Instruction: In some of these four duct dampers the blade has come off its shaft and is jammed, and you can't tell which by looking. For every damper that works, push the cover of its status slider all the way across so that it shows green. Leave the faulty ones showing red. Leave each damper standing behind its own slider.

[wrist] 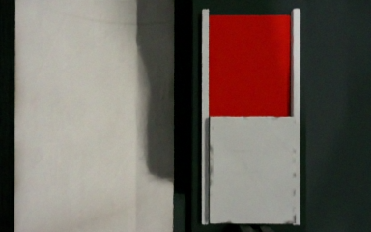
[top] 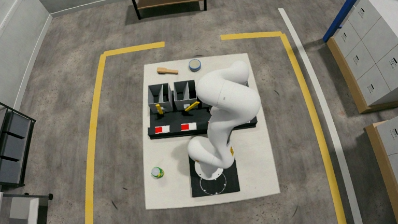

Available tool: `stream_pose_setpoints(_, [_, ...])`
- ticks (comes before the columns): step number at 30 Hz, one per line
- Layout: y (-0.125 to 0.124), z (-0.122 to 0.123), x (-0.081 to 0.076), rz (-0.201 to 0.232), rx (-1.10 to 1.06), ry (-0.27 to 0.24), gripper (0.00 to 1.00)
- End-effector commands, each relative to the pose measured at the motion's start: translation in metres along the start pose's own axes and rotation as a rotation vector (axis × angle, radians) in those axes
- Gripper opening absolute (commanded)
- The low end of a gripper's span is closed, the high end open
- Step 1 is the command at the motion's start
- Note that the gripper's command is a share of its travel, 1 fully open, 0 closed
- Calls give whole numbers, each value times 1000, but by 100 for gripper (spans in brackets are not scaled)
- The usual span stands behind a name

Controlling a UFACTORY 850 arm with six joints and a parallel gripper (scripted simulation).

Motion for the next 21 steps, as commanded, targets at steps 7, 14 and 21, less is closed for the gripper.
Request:
stream_pose_setpoints(7, [-1, -4, 0, 4, 0, -9, 0])
stream_pose_setpoints(14, [-1, -7, 0, 4, 0, -9, 0])
stream_pose_setpoints(21, [-2, -10, 1, 4, 0, -9, 0])
Point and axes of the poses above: the point where the finger pads meet when closed, its own x axis out along the fingers, its own y axis across the jaws, z = x × y, the point moved 7 cm from there along -x, back along the fingers, and after that the axes turned 12 degrees about x, right-handed, at the moved point
